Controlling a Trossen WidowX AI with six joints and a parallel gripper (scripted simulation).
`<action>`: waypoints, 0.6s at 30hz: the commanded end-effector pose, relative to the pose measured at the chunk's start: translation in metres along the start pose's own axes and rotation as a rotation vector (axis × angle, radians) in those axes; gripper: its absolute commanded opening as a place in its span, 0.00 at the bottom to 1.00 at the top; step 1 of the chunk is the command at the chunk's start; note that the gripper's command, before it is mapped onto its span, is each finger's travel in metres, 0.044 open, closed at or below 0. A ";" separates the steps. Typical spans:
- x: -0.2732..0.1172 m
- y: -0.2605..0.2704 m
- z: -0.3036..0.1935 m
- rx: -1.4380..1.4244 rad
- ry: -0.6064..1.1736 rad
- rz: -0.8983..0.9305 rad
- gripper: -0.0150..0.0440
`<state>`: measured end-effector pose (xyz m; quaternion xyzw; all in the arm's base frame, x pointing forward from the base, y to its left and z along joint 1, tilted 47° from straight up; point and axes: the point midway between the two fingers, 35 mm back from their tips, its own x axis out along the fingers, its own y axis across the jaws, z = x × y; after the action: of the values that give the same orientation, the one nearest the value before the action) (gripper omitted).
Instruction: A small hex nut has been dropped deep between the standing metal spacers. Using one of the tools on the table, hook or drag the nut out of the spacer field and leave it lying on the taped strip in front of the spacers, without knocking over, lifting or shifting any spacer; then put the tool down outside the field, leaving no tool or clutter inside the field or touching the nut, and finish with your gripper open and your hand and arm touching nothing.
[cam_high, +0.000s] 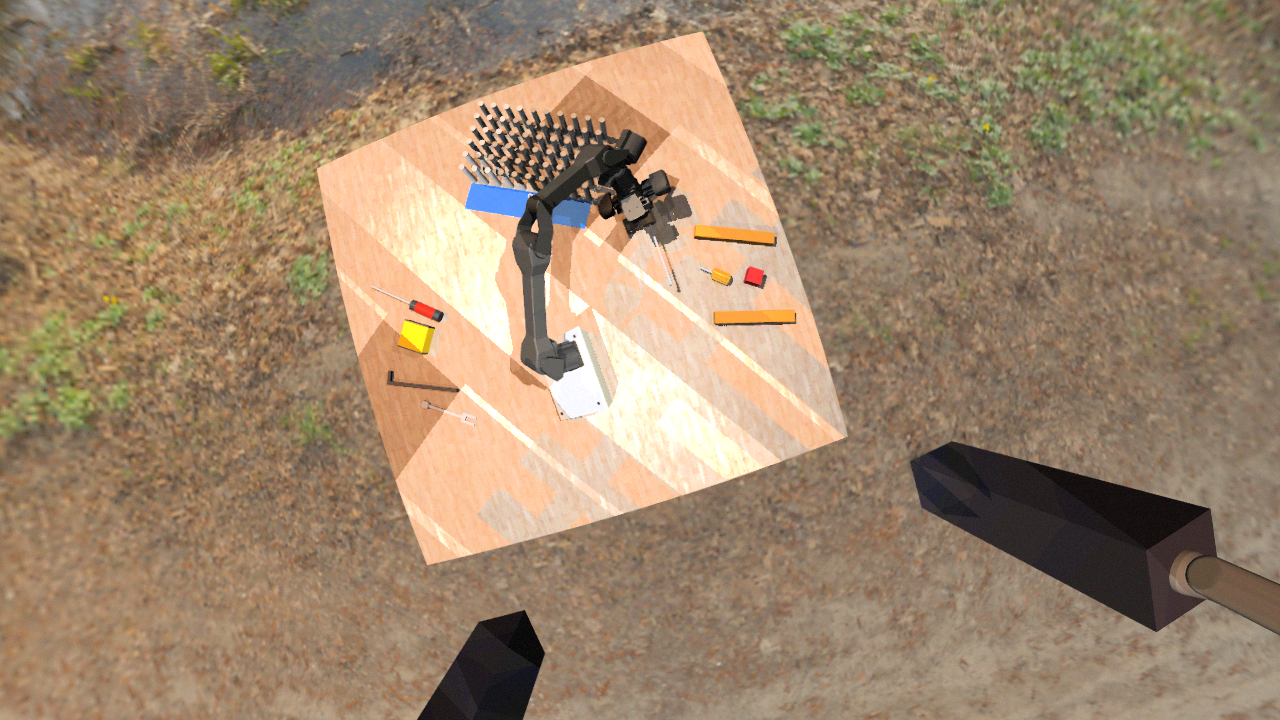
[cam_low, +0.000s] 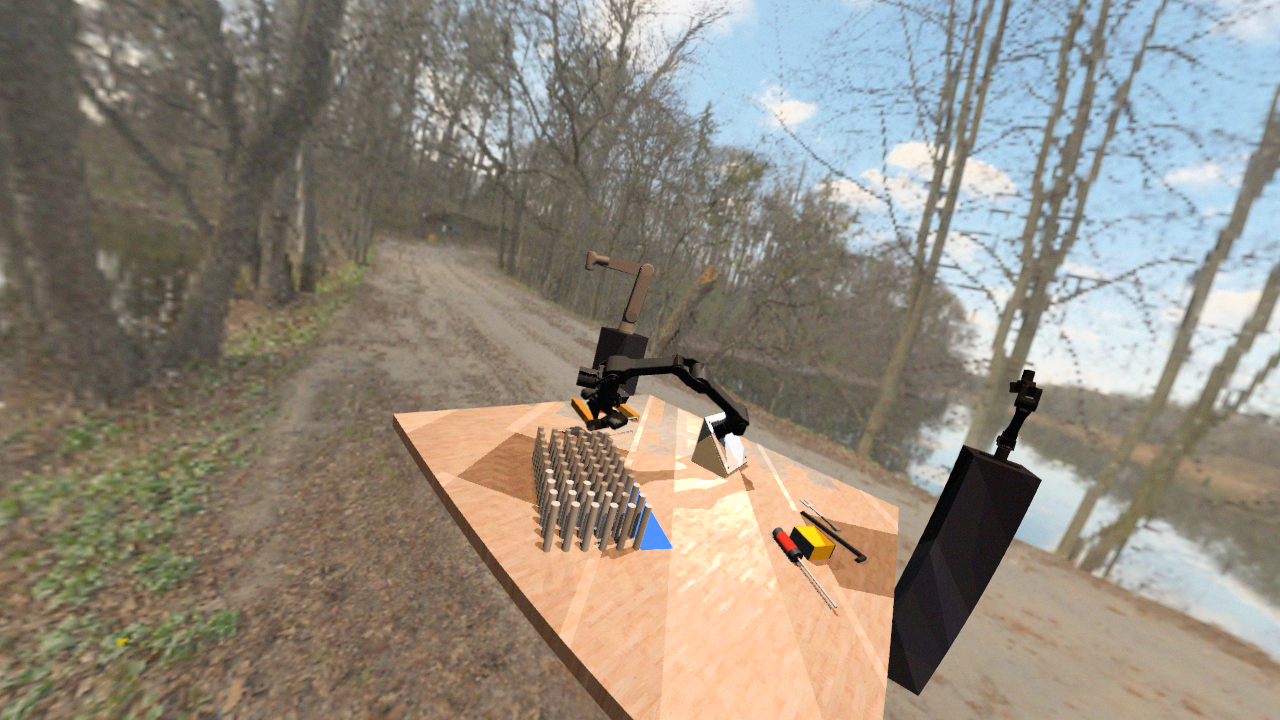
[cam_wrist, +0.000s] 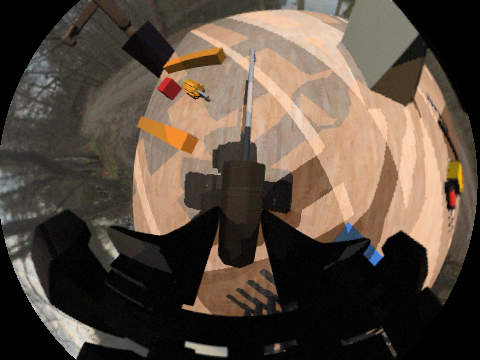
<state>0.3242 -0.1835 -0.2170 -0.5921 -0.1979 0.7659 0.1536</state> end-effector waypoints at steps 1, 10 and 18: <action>0.005 -0.001 0.000 0.007 0.000 -0.002 0.25; 0.015 -0.005 -0.002 0.010 -0.002 -0.005 0.25; 0.023 -0.008 -0.003 0.013 -0.003 -0.007 0.25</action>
<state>0.3227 -0.1682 -0.2303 -0.5900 -0.1972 0.7671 0.1571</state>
